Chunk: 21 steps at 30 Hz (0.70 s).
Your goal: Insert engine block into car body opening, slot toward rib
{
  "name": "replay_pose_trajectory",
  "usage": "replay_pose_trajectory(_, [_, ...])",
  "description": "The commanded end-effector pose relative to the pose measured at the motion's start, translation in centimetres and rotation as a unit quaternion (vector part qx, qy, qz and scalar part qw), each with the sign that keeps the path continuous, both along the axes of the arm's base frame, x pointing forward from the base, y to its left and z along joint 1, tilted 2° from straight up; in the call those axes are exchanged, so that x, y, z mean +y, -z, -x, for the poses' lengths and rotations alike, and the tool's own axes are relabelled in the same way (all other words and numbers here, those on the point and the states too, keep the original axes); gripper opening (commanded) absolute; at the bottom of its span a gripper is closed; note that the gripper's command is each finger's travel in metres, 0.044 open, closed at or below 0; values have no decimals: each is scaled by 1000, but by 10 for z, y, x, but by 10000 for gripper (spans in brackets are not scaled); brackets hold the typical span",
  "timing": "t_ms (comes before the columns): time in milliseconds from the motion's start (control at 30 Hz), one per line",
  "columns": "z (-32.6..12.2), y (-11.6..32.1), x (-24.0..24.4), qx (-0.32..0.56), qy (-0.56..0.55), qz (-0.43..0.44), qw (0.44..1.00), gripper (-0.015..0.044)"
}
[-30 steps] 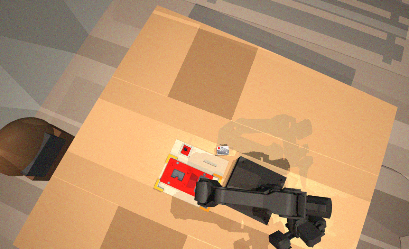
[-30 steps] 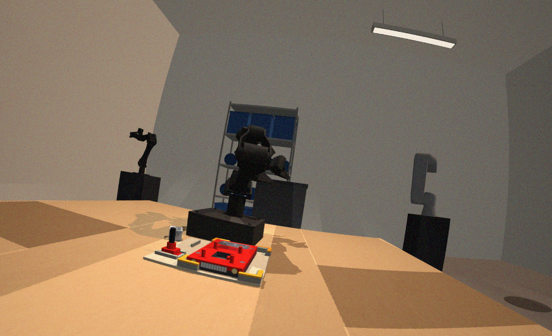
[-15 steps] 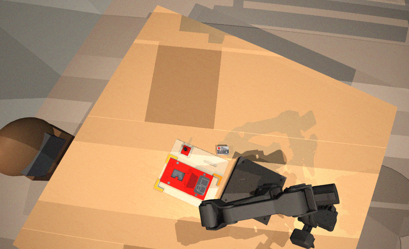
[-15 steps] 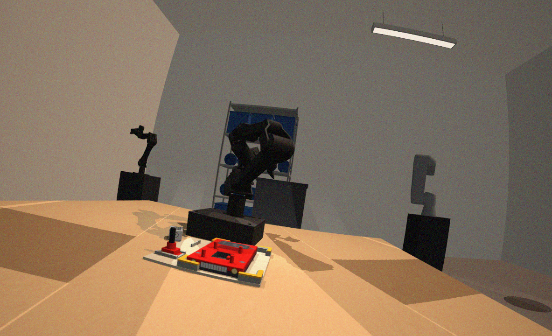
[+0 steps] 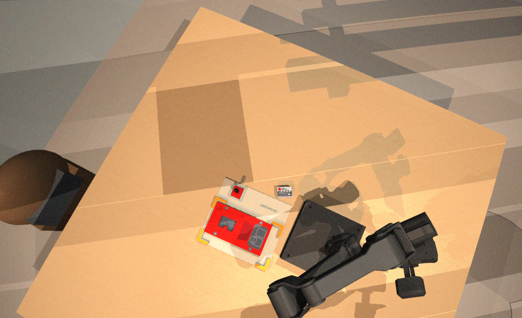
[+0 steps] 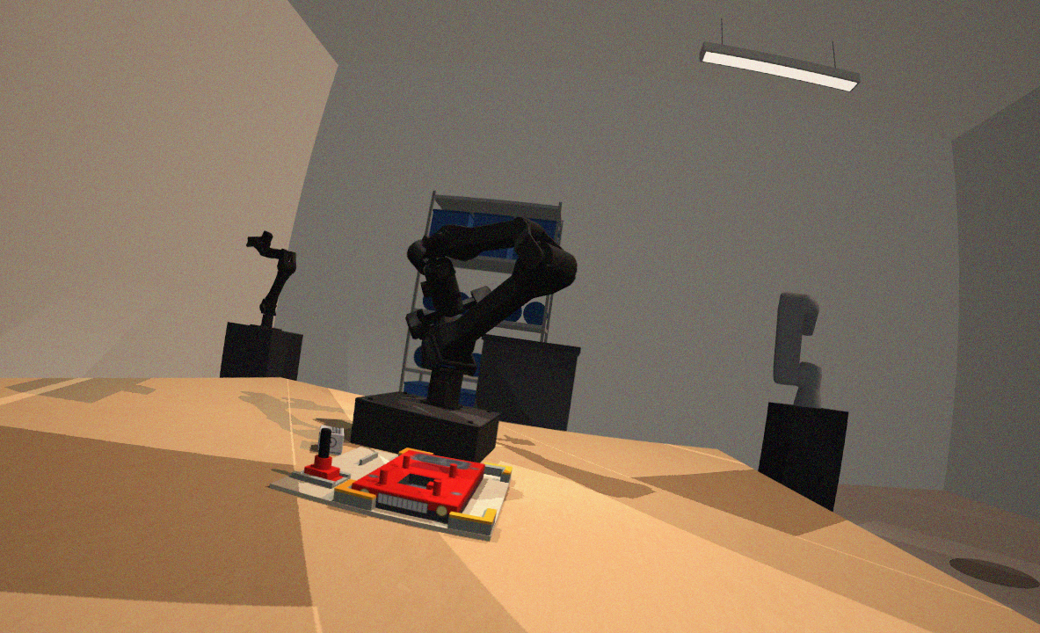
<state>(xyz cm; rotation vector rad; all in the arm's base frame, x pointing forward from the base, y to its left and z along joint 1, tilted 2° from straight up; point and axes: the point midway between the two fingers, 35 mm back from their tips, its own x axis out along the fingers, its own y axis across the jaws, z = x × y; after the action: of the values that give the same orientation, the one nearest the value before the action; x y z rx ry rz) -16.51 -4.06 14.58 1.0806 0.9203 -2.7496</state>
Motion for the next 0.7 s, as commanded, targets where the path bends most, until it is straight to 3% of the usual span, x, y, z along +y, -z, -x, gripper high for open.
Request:
replay_pose_trajectory(0, [-3, 1, -19, -21, -60, -15, 998, 440])
replay_pose_trajectory(667, [-52, 15, -105, -105, -362, -113, 919, 440])
